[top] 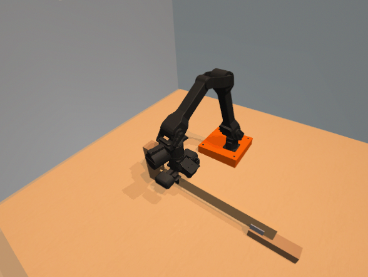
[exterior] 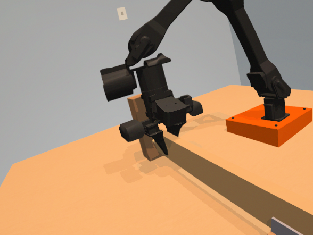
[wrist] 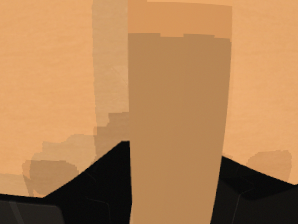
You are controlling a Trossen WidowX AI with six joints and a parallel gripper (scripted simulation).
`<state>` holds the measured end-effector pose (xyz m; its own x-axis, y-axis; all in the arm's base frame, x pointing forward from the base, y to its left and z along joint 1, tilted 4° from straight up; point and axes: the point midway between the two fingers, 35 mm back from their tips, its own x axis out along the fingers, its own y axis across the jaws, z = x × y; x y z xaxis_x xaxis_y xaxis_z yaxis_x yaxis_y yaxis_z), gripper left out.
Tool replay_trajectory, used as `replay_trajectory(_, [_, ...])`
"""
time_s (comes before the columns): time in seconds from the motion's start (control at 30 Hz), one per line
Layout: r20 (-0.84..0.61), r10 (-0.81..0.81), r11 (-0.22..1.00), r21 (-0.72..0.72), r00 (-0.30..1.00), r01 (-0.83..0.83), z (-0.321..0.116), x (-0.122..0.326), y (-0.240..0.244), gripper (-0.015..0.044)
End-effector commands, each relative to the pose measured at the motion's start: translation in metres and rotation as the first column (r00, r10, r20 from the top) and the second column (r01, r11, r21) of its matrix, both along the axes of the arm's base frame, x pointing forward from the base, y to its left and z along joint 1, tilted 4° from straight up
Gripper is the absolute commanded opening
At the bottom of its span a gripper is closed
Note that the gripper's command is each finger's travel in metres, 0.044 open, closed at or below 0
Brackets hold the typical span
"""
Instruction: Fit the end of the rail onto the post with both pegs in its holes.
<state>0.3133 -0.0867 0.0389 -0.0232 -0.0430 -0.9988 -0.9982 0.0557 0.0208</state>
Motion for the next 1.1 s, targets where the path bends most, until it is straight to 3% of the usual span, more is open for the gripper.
replay_trajectory(0.0, [0.003,0.002,1.000,-0.006,1.000,-0.002,0.0007,0.0007,-0.0028,0.0000])
replay_trajectory(1.07, [0.003,0.002,1.000,-0.007,1.000,-0.002,0.0026,0.0003,-0.0127,0.0000])
